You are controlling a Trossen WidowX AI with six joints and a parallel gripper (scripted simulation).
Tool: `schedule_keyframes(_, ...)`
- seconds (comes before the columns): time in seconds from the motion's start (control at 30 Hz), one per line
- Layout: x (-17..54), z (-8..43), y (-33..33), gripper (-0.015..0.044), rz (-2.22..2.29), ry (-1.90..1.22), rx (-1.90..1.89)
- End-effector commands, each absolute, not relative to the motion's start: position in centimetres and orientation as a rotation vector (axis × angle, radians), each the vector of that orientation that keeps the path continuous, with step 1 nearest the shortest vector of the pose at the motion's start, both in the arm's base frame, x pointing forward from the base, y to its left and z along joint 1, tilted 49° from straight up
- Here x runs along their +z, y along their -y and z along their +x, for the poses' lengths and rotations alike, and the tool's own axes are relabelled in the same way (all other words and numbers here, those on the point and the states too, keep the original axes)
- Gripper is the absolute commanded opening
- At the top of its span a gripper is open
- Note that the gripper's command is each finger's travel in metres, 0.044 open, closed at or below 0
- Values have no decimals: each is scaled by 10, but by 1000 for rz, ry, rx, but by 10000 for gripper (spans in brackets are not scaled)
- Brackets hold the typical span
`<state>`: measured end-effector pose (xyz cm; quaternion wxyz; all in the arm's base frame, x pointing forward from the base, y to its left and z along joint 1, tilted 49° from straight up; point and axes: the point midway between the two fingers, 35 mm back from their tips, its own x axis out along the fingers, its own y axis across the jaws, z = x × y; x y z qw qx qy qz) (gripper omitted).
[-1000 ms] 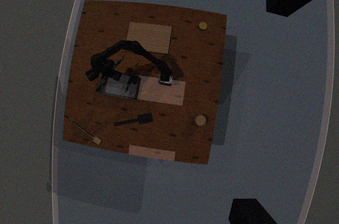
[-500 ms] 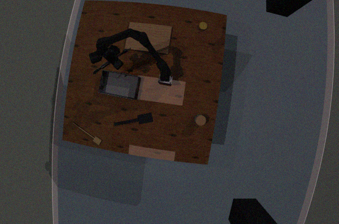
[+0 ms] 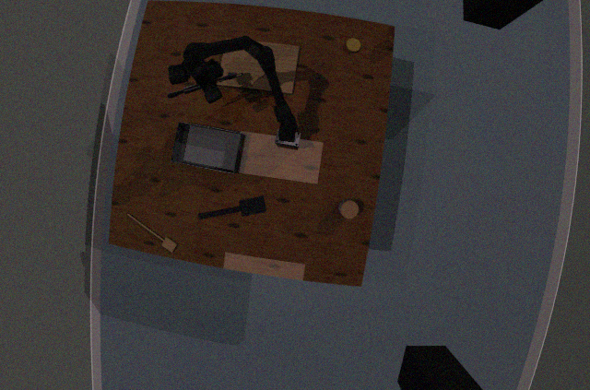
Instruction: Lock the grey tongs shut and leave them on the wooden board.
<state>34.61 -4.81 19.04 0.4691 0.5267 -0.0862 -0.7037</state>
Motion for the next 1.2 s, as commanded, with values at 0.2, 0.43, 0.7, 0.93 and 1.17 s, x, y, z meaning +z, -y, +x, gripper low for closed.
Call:
schedule_keyframes(0.2, 208, 332, 62, -150, 1354, 292, -1723)
schedule_keyframes(0.43, 234, 310, 82, -150, 1465, 426, -1714)
schedule_keyframes(0.7, 262, 279, 105, -150, 1586, 588, -1693)
schedule_keyframes(0.93, 283, 248, 121, -150, 1690, 747, -1662)
schedule_keyframes(1.17, 302, 215, 134, -150, 1787, 913, -1617)
